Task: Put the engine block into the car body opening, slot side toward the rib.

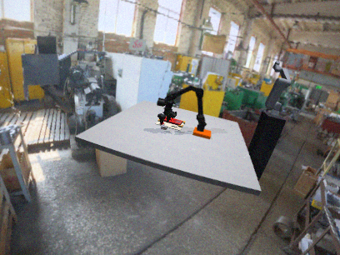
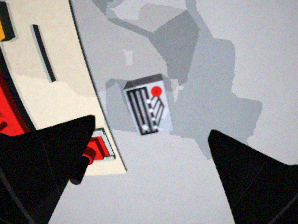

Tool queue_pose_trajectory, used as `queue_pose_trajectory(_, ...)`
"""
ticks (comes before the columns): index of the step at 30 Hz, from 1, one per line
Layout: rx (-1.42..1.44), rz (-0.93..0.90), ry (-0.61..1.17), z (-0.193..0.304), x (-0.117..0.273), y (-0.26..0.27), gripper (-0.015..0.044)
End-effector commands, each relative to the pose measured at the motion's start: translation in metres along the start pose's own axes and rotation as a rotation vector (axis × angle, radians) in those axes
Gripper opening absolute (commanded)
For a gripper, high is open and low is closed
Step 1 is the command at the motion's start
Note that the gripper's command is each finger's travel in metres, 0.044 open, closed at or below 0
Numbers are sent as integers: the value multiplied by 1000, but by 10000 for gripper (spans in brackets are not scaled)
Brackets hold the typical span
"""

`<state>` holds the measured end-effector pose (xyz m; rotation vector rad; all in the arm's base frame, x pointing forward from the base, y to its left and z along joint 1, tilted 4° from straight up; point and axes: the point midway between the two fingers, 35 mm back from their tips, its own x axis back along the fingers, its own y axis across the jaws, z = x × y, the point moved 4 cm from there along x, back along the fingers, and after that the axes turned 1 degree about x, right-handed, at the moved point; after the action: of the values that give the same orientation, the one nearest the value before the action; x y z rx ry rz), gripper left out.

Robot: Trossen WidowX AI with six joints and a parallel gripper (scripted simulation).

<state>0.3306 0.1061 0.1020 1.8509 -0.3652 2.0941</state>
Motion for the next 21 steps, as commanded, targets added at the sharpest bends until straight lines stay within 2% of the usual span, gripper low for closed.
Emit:
queue_pose_trajectory(1, 100, -1, -21, 3, 3, 0, 440)
queue_pose_trajectory(10, 370, -5, -88, 6, 8, 0, 440)
queue_pose_trajectory(14, 376, -5, -90, 6, 11, 0, 440)
queue_pose_trajectory(17, 376, -5, -90, 8, 40, 1, 440)
queue_pose_trajectory(21, 376, -5, -90, 8, 41, 1, 440)
